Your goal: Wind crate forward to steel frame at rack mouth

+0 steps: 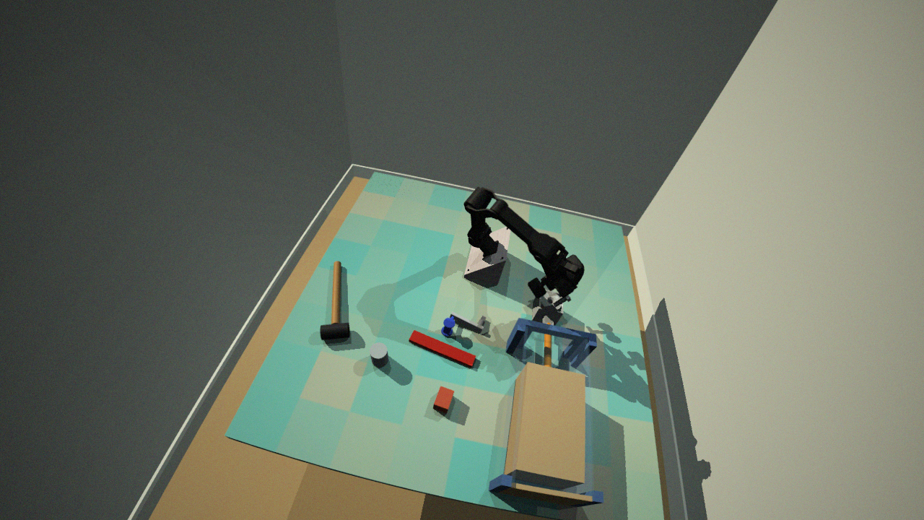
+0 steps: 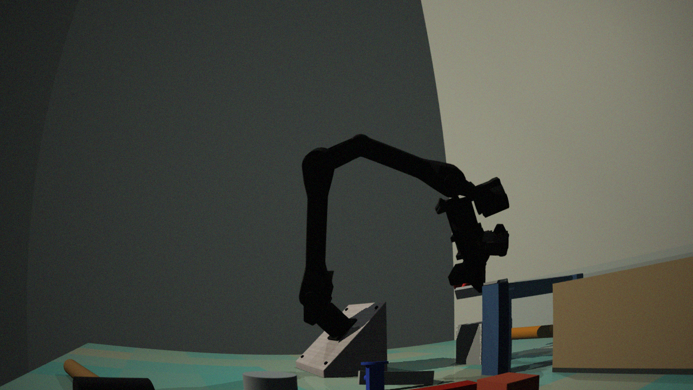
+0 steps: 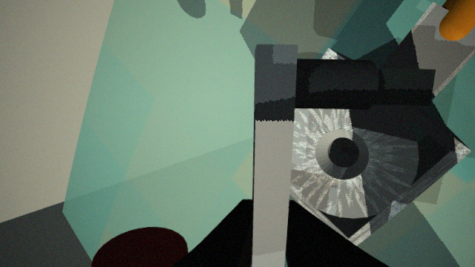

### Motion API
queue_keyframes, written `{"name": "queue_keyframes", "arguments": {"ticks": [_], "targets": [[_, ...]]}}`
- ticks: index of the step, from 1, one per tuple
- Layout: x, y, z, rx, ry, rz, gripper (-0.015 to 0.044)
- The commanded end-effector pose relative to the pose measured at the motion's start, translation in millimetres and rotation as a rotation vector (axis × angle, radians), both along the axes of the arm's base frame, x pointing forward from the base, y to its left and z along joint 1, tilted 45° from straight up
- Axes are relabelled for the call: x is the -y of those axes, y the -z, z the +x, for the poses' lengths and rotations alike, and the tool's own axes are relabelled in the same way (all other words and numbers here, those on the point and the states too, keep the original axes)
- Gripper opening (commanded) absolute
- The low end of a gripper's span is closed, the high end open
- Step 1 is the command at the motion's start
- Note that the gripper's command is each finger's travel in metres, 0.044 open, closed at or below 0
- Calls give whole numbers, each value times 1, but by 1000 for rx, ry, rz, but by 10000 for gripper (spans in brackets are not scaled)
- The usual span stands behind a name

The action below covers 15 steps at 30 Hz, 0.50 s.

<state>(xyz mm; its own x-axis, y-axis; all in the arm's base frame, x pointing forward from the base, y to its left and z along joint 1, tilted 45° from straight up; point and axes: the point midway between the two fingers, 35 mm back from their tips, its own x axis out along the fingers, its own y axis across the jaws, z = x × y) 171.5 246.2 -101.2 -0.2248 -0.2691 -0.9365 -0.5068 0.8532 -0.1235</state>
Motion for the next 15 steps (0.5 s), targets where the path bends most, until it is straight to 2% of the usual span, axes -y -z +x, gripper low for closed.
{"name": "queue_keyframes", "arguments": {"ticks": [1,15], "targets": [[-4,-4,2,-17,17,85,0],[-4,-3,2,-87,84,287,0]]}}
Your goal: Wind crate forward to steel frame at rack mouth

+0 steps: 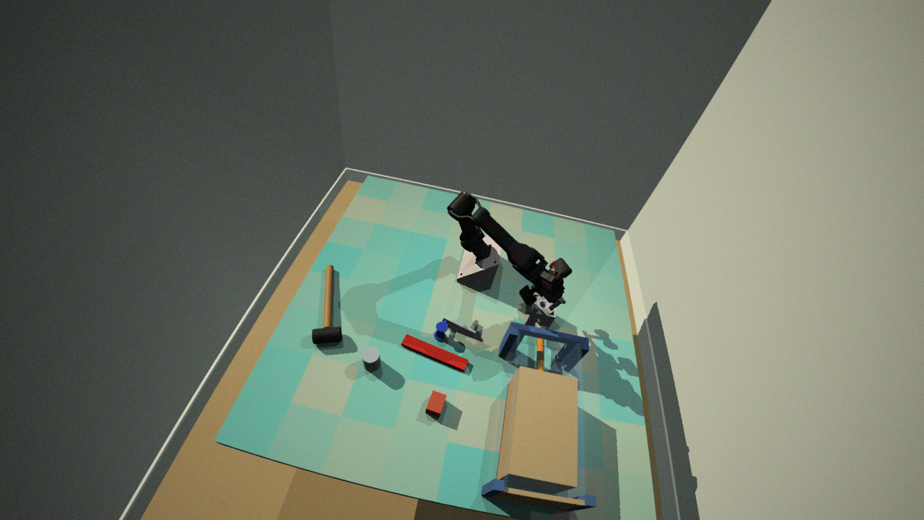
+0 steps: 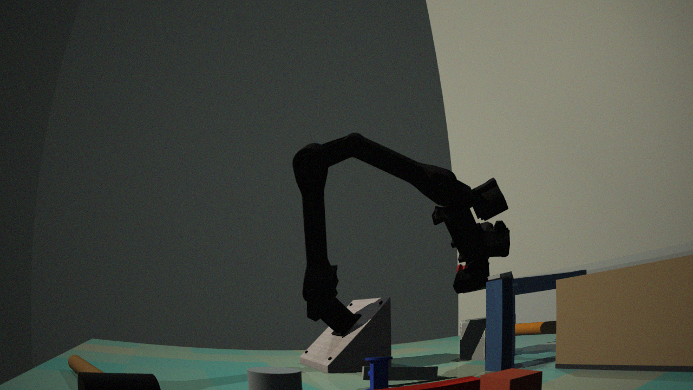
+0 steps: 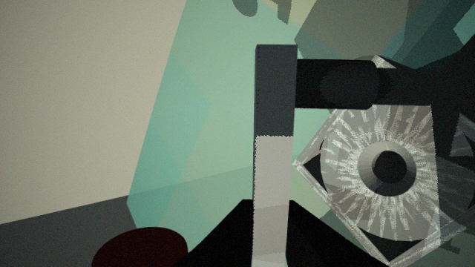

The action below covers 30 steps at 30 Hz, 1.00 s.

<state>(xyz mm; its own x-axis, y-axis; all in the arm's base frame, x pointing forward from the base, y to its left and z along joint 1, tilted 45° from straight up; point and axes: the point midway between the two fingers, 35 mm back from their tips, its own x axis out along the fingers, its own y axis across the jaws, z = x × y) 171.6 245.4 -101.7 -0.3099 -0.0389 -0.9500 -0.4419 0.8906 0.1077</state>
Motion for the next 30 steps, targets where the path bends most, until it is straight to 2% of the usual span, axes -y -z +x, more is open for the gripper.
{"name": "queue_keyframes", "arguments": {"ticks": [1,30], "targets": [[-4,-4,2,-15,17,86,0],[-3,-3,2,-163,156,512,0]]}}
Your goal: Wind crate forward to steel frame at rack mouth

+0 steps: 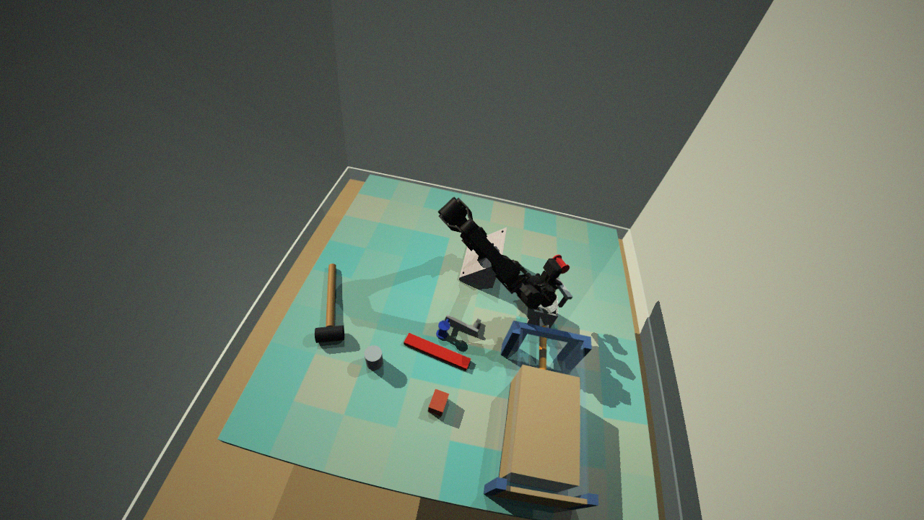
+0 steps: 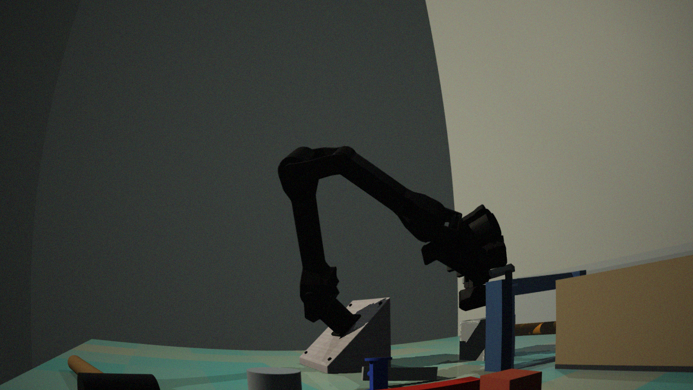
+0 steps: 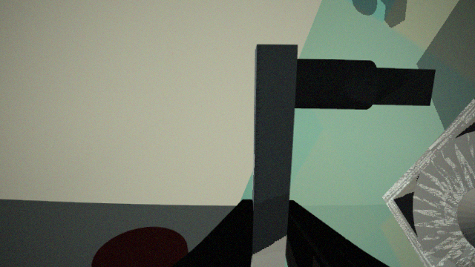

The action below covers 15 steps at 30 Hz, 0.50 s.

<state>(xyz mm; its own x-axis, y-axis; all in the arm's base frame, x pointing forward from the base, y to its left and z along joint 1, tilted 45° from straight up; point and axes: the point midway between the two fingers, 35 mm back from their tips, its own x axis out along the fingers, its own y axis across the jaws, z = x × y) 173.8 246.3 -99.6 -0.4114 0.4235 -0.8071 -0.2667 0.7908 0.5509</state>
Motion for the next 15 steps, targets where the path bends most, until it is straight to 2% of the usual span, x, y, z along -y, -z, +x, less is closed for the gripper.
{"name": "queue_keyframes", "arguments": {"ticks": [1,10,15], "targets": [[-2,-1,0,-22,16,78,0],[-1,-1,0,-69,59,212,0],[-1,-1,0,-72,63,223,0]]}}
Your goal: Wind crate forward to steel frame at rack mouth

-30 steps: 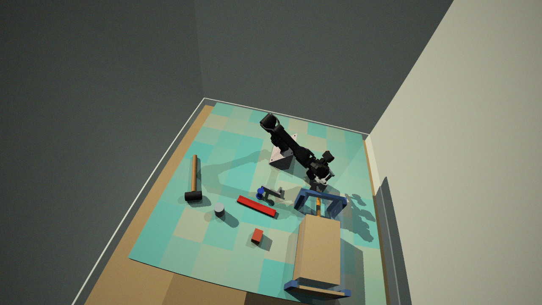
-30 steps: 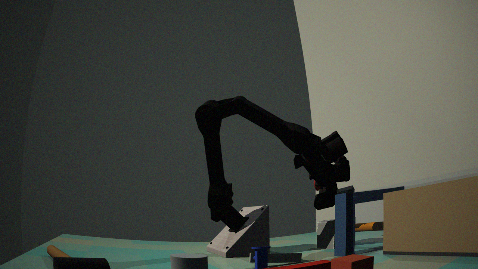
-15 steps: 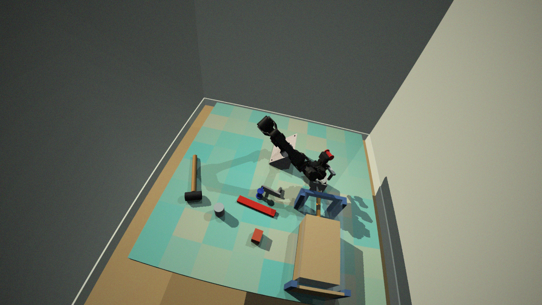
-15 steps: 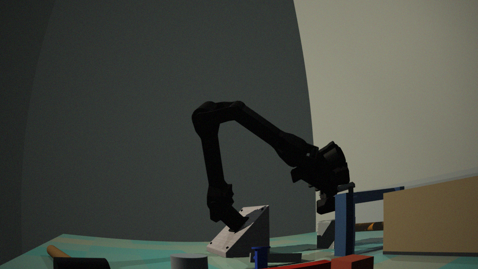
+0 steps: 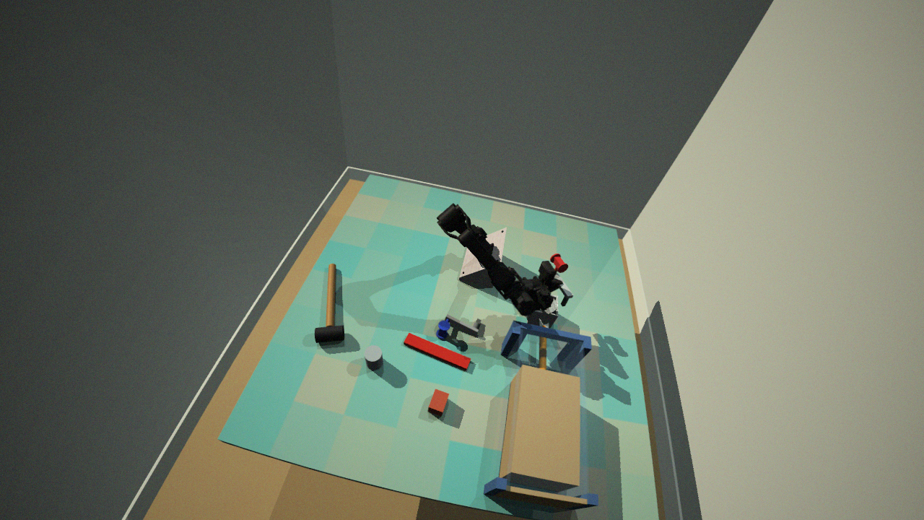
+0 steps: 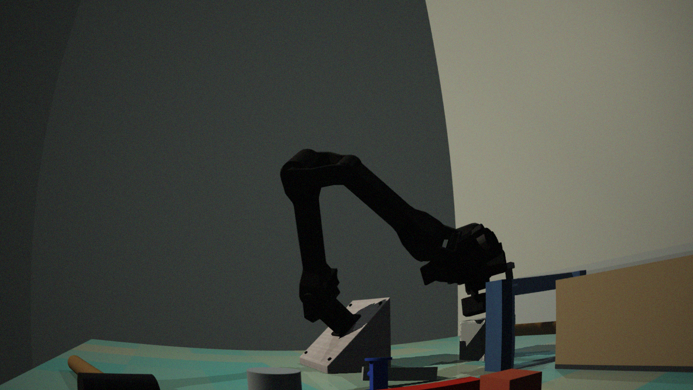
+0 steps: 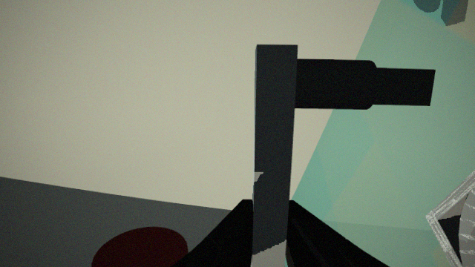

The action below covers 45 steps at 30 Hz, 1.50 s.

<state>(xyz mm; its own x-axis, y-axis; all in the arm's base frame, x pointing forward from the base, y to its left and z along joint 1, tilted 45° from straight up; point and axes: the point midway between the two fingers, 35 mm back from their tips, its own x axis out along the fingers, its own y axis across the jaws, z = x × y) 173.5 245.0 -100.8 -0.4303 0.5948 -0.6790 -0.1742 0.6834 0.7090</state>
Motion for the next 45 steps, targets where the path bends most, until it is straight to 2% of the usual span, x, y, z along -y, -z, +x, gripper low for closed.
{"name": "queue_keyframes", "arguments": {"ticks": [1,9,19,30,45], "targets": [[-3,-2,0,-1,-2,30,0],[2,-2,-1,-1,1,13,0],[42,-16,-26,-4,1,9,0],[38,-12,-29,-100,115,-16,0],[48,-2,-30,-104,118,-16,0]]}}
